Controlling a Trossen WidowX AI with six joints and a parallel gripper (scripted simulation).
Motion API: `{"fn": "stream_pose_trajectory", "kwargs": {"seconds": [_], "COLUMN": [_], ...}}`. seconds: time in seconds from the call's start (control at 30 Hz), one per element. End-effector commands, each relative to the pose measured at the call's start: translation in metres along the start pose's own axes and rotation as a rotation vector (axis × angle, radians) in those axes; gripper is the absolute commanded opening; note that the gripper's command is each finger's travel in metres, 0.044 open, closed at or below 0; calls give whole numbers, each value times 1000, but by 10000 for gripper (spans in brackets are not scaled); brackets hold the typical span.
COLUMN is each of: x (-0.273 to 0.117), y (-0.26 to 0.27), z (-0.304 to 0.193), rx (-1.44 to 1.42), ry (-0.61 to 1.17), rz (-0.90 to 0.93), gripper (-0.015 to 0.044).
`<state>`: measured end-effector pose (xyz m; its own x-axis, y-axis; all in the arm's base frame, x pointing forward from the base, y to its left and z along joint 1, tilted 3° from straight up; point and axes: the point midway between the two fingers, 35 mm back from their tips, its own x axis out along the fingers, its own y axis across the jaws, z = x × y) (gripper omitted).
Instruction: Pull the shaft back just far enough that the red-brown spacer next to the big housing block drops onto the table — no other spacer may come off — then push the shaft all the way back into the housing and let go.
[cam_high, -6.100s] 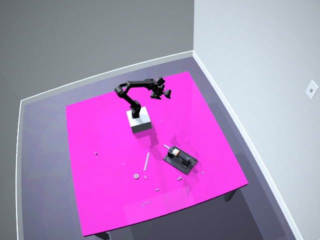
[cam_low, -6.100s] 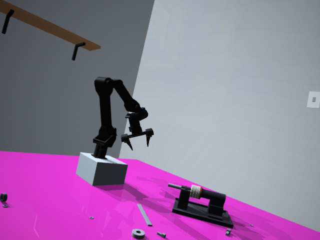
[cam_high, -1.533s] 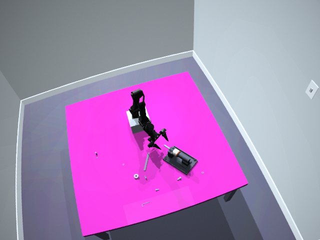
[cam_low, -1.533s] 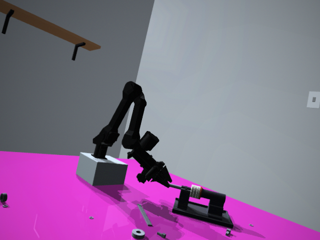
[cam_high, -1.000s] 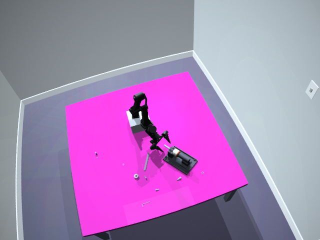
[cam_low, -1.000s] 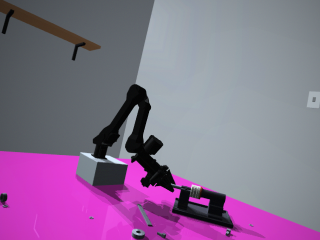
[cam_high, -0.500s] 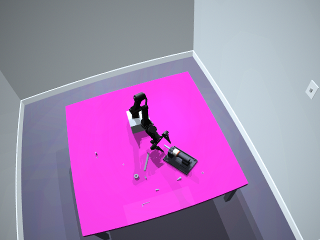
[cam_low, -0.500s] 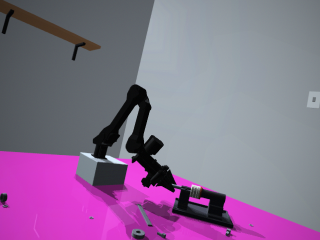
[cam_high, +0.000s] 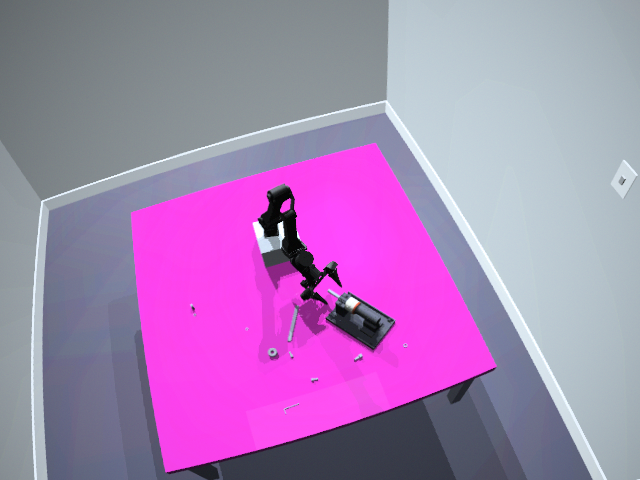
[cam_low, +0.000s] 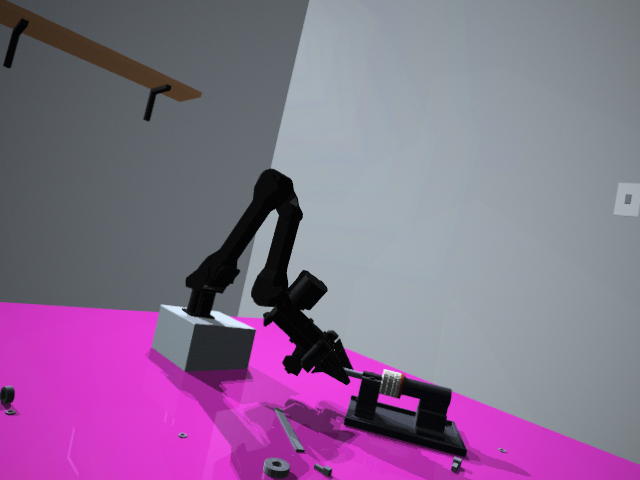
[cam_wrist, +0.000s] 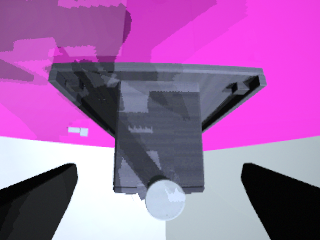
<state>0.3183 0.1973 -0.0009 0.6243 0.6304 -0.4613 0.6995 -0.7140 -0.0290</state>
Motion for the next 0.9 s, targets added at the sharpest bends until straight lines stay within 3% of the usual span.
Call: {"fn": "stream_pose_trajectory", "kwargs": {"seconds": [0.0, 0.87], "x": [0, 18], "y": [1, 1], "z": [-1, -1], "rx": [2, 2], "ry": [3, 4], "rz": [5, 5], "gripper": [440, 440]}}
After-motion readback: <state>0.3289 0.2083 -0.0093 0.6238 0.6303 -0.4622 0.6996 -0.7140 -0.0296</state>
